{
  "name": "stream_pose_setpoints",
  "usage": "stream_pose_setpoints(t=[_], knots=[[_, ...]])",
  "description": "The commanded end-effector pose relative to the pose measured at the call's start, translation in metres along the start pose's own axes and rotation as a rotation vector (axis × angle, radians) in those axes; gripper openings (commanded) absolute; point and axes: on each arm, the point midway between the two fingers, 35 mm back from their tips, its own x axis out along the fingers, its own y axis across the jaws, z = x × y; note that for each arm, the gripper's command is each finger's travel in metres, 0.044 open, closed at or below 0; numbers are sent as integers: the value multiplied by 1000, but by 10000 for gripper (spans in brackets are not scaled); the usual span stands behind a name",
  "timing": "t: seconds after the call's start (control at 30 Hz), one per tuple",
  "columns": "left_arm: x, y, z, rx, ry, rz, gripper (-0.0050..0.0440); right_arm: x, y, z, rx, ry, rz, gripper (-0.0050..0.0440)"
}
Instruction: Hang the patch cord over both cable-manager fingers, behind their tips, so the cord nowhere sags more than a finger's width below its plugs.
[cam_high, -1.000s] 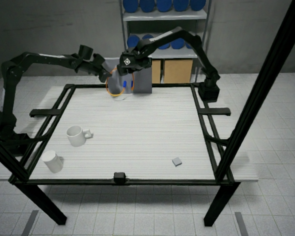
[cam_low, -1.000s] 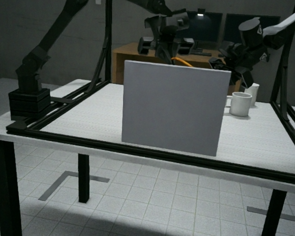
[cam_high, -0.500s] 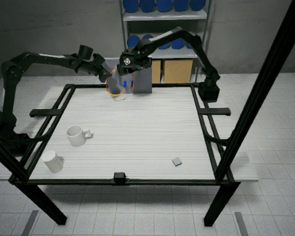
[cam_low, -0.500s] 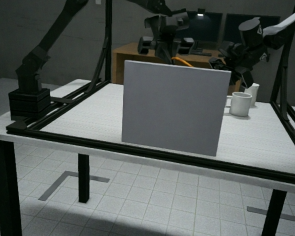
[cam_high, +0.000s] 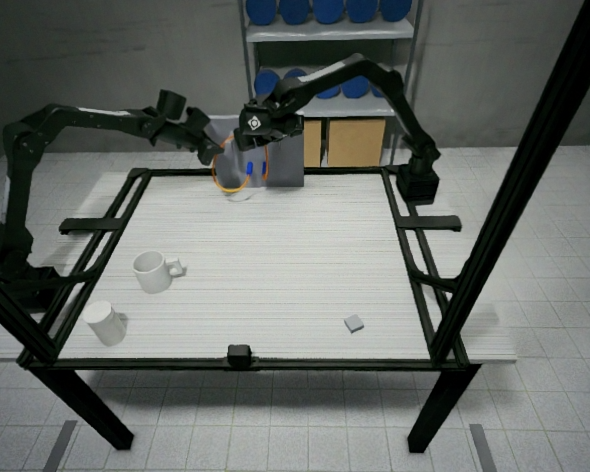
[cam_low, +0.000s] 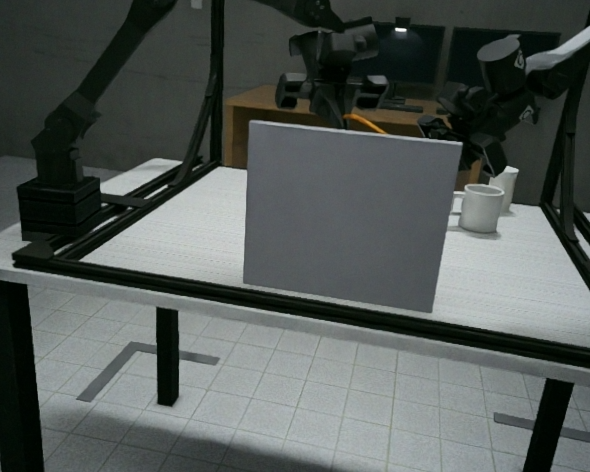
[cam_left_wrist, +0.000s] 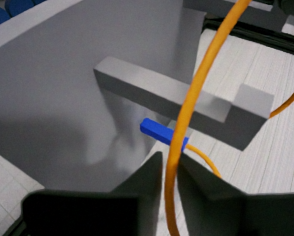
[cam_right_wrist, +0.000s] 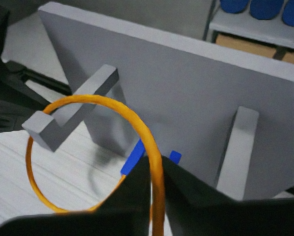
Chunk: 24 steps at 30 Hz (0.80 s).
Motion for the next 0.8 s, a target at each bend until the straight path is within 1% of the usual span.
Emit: stream_pose_setpoints(t=[0.0,0.67,0.7,0.77], knots=[[-9,0,14,8,-33,4,40,-4,2,10,26,-10,10,25],[-9,0,14,8,-33,4,40,-1,1,6,16,-9,2,25],[-9,0,14,8,-33,4,40,-5,0,12,28,-12,11,25],[-9,0,14,8,-33,4,40,-6,0,12,28,-12,11,25]])
